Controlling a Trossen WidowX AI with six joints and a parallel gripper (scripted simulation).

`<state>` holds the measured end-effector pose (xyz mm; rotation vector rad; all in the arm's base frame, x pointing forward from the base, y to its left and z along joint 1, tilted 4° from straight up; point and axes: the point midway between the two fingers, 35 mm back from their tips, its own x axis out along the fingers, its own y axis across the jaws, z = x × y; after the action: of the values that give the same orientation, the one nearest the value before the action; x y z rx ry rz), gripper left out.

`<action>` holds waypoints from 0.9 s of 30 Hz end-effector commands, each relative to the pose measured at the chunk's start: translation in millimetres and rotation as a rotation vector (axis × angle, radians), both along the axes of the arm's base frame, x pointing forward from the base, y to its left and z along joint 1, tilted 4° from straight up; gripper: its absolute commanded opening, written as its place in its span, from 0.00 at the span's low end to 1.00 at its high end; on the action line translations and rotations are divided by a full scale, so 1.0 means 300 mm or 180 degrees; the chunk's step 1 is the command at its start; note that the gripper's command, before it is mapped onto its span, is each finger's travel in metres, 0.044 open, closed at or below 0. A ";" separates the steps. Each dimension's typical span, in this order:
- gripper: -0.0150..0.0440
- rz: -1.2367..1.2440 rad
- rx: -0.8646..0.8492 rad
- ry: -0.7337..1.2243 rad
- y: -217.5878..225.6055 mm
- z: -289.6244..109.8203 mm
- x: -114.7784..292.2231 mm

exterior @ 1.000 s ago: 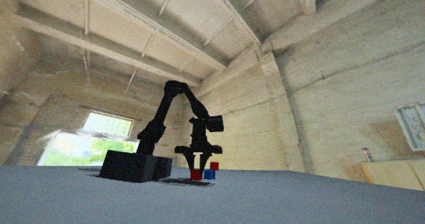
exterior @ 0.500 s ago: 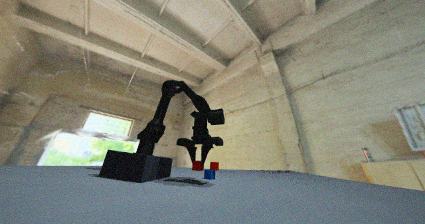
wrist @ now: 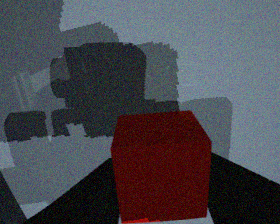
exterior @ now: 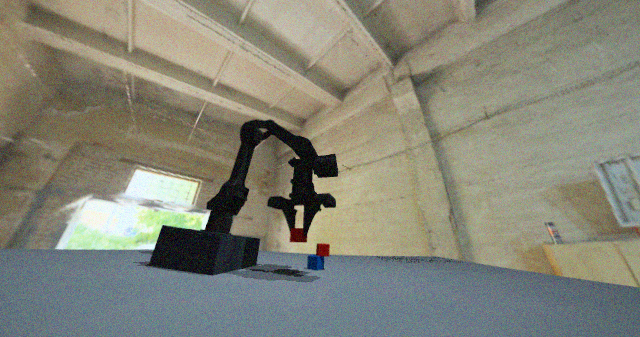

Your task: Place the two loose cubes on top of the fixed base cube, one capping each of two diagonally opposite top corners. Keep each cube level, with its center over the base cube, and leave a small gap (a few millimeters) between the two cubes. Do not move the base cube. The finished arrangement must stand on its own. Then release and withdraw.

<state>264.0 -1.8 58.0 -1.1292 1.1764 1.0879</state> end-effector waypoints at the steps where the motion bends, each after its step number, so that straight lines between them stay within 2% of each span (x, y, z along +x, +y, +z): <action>1: 0.43 -0.0004 0.0006 -0.0016 0.001 0.033 -0.001; 16: 0.43 -0.0027 0.0014 0.0010 0.003 0.125 -0.028; 27: 0.43 -0.0827 0.0083 0.0013 0.086 0.119 -0.007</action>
<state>259.6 18.4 93.2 -0.9692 1.2507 0.9534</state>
